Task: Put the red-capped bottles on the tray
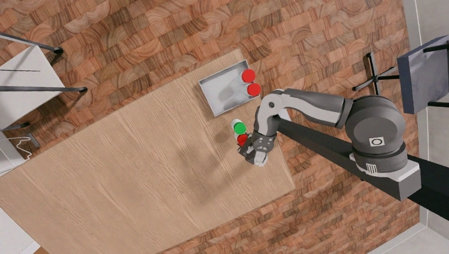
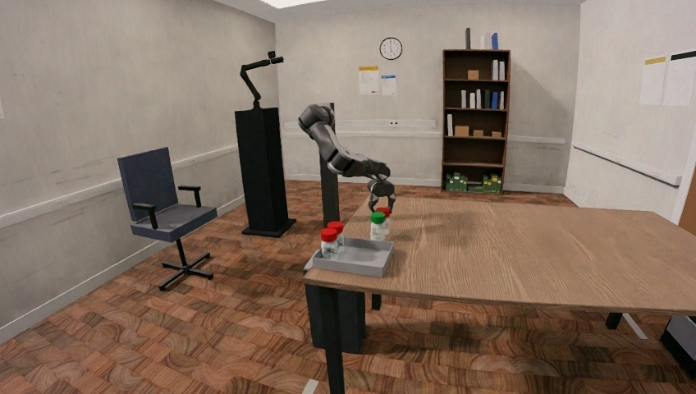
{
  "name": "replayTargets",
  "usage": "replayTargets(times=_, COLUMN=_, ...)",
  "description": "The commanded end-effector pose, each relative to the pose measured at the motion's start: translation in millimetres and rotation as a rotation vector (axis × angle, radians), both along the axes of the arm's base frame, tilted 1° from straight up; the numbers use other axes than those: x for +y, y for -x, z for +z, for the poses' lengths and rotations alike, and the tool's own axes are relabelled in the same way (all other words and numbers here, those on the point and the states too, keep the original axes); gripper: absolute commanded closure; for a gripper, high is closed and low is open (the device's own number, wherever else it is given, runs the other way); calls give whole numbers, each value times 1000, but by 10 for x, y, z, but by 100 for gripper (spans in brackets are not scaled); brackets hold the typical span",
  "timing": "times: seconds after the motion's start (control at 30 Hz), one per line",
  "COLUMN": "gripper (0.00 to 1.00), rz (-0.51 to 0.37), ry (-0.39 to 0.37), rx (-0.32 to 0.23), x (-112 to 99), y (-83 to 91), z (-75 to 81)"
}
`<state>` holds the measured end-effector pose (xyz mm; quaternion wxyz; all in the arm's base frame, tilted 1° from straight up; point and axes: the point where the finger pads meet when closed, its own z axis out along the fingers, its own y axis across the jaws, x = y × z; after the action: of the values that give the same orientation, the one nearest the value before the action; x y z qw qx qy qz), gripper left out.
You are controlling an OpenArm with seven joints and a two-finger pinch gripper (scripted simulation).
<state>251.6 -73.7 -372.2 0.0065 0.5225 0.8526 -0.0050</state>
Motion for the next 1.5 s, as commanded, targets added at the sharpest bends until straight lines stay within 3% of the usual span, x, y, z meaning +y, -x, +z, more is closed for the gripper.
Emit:
replayTargets(times=0.0, gripper=100, rz=0, ry=-2, rx=-3, x=5, y=-8, z=9)
replayTargets(times=0.27, gripper=100, rz=0, ry=-2, rx=-3, x=5, y=-8, z=9)
replayTargets(times=0.6, gripper=100, rz=1, ry=-2, rx=-2, x=8, y=-4, z=309)
replayTargets(times=0.87, gripper=100, rz=3, ry=-2, rx=-1, x=6, y=7, z=320)
replayTargets(times=1.17, gripper=100, rz=-1, ry=-3, rx=-4, x=12, y=-2, z=602)
replayTargets(times=1.47, gripper=100, rz=1, ry=-3, rx=-3, x=11, y=6, z=646)
